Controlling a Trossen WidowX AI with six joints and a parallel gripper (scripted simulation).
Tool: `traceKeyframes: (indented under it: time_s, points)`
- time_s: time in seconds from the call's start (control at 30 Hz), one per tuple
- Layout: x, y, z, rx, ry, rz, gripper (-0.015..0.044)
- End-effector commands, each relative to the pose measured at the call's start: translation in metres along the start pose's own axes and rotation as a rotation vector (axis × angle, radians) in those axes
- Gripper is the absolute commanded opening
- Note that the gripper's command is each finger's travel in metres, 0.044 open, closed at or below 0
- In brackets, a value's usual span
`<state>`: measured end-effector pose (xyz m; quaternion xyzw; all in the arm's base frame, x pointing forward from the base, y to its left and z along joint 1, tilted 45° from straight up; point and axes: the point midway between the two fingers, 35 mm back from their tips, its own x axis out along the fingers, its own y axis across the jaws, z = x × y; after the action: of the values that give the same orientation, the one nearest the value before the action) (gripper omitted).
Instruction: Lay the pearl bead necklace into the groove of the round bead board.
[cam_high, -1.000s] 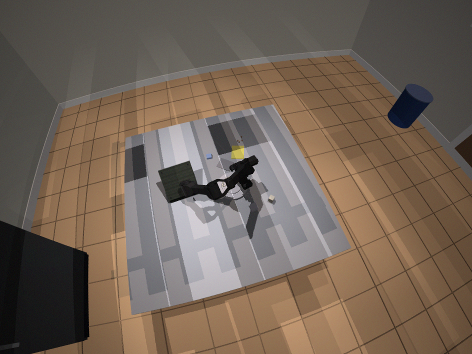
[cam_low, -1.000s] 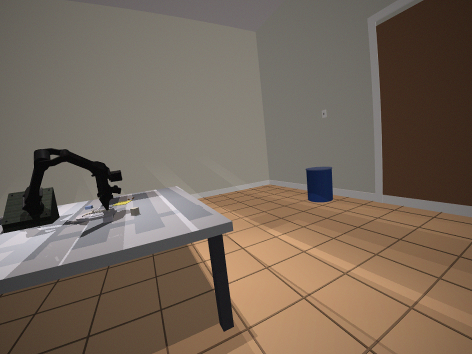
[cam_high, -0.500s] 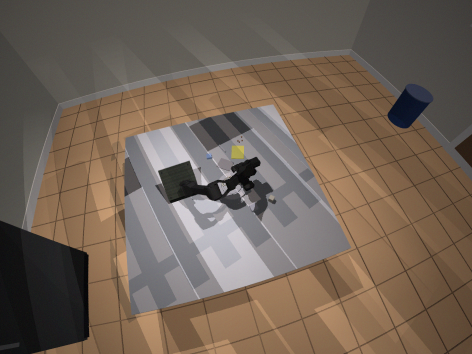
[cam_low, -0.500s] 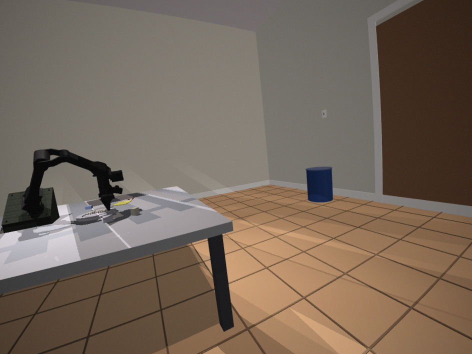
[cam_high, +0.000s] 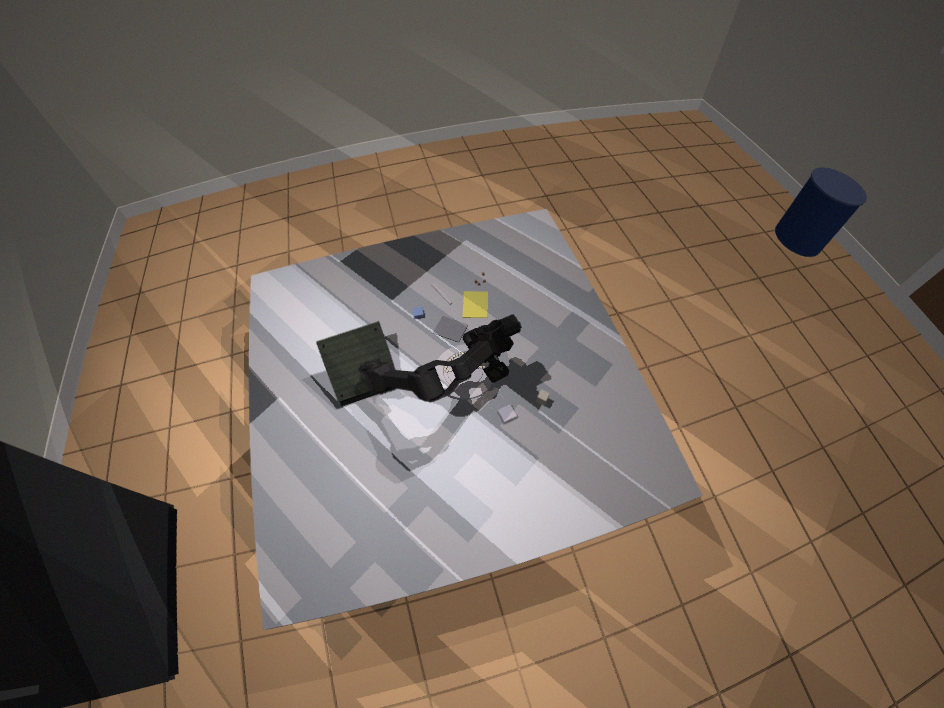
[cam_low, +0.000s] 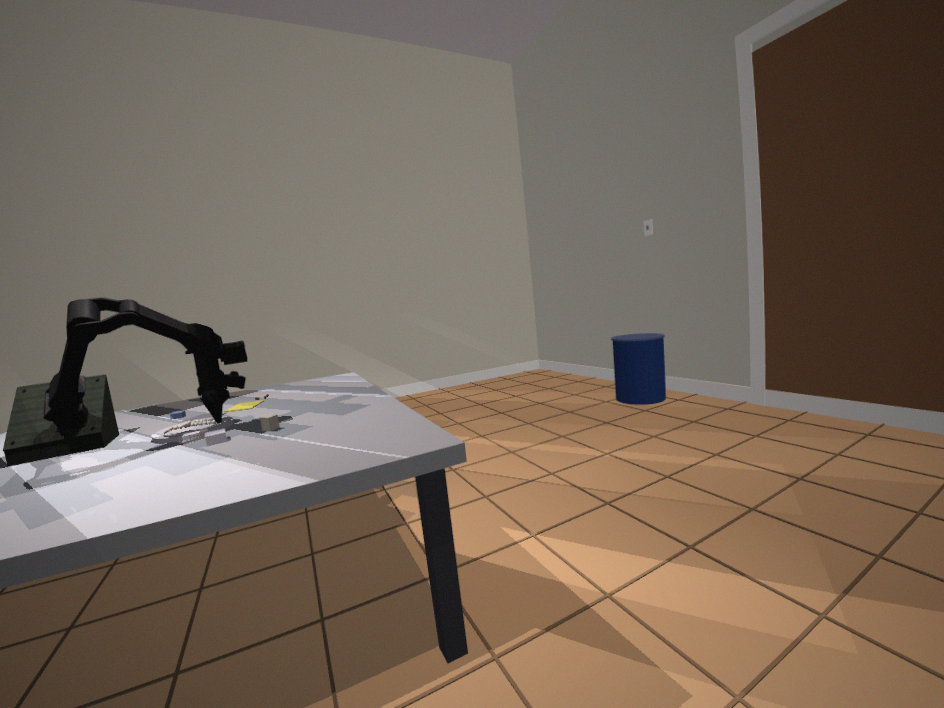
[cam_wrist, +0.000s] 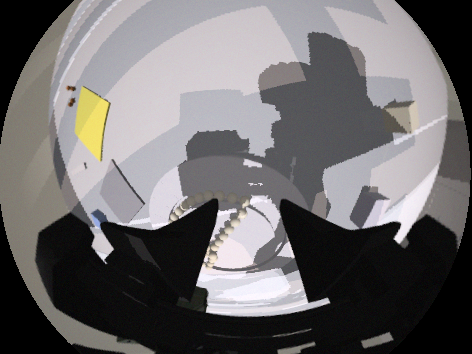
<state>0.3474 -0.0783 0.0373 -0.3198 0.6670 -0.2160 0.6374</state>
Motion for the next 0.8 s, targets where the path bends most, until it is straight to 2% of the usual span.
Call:
traceKeyframes:
  time_s: [0.0,0.1,0.77]
  points:
    - [-0.0016,-0.0001,-0.0002,-0.002,0.001,-0.002,0.0368]
    - [-0.0012,0.0001,-0.0008,-0.006,0.004,-0.001,0.044]
    - [-0.0047,0.0002,-0.0008,-0.006,0.001,-0.005,0.044]
